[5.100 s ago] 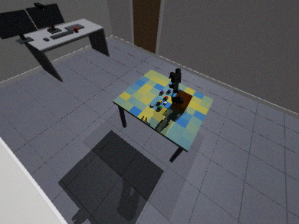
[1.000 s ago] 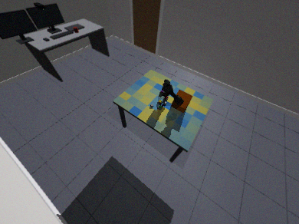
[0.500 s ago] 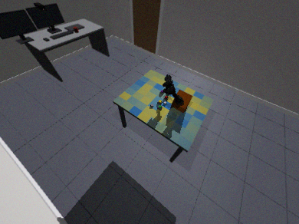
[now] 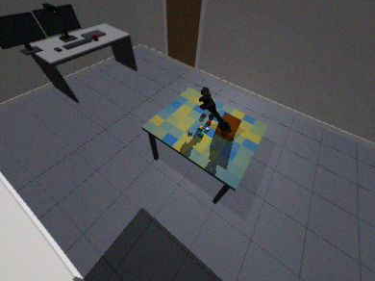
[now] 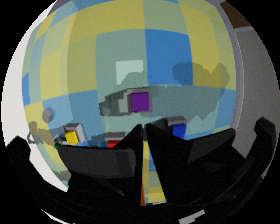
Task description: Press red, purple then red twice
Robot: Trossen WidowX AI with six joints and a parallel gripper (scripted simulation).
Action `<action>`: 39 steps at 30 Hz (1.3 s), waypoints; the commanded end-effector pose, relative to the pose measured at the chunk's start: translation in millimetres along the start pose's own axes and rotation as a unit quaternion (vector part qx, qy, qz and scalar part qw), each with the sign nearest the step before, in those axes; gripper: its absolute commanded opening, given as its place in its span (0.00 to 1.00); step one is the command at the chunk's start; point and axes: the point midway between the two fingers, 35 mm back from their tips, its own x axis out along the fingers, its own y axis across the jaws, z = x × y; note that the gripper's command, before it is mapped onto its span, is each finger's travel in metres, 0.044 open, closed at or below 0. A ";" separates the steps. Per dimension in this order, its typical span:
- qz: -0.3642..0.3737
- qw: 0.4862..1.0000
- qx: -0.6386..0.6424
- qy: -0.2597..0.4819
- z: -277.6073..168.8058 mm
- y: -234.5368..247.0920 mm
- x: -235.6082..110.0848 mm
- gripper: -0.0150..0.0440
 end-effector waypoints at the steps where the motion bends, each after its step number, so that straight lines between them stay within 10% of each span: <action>1: 0.001 1.000 0.002 -0.003 6.3 -2.9 13.6 0.29; 5: 0.003 1.000 0.002 -0.003 5.5 -1.5 61.6 0.29; 39: 0.004 1.000 0.002 -0.003 5.6 -0.8 95.1 0.29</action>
